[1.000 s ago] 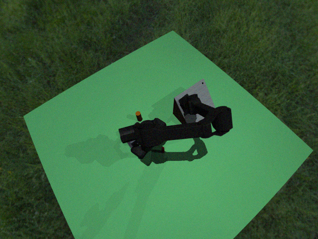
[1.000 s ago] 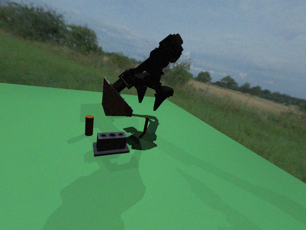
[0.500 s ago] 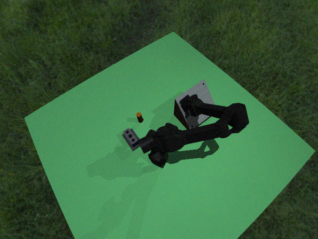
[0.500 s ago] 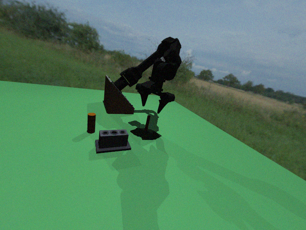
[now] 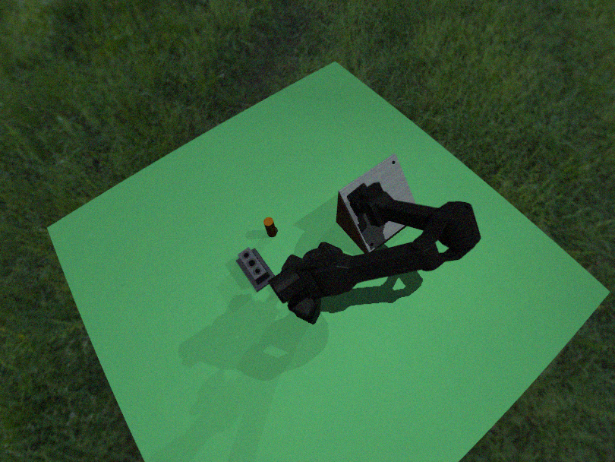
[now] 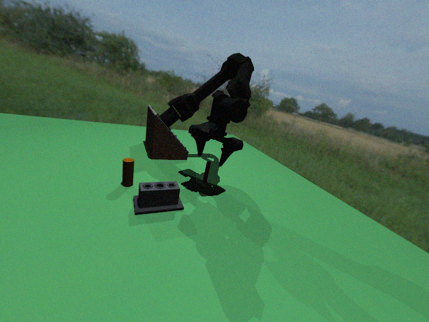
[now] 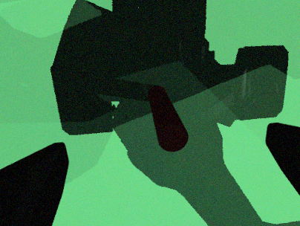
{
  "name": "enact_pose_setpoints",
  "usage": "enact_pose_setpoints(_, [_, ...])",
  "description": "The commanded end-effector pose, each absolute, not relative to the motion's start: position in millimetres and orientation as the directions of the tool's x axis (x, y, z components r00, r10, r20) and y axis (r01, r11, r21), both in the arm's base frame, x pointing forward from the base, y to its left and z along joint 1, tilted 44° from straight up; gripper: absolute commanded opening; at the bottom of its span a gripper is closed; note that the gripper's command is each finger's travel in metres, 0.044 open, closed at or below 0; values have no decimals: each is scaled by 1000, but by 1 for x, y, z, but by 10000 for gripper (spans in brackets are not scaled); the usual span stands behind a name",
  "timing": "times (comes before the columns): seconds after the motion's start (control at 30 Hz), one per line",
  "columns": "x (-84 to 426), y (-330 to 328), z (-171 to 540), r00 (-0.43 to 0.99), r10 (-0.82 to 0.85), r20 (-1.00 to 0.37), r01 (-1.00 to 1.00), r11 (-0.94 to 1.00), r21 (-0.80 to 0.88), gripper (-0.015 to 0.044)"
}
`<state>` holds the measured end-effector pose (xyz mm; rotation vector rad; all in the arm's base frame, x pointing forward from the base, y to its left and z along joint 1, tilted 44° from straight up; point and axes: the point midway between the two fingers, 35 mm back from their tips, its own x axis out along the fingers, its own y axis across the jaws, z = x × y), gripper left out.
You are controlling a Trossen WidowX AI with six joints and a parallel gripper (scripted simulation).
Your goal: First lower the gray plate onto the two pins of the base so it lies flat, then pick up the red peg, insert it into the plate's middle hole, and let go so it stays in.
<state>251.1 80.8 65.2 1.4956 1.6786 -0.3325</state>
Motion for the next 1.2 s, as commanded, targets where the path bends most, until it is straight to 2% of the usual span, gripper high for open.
enact_pose_setpoints(0.0, [251,85,60,61,691,-720,915,249,317,440])
enact_pose_setpoints(0.87, [251,112,33,61,694,-717,915,248,318,440])
enact_pose_setpoints(1.17, [251,112,33,61,694,-717,915,248,318,204])
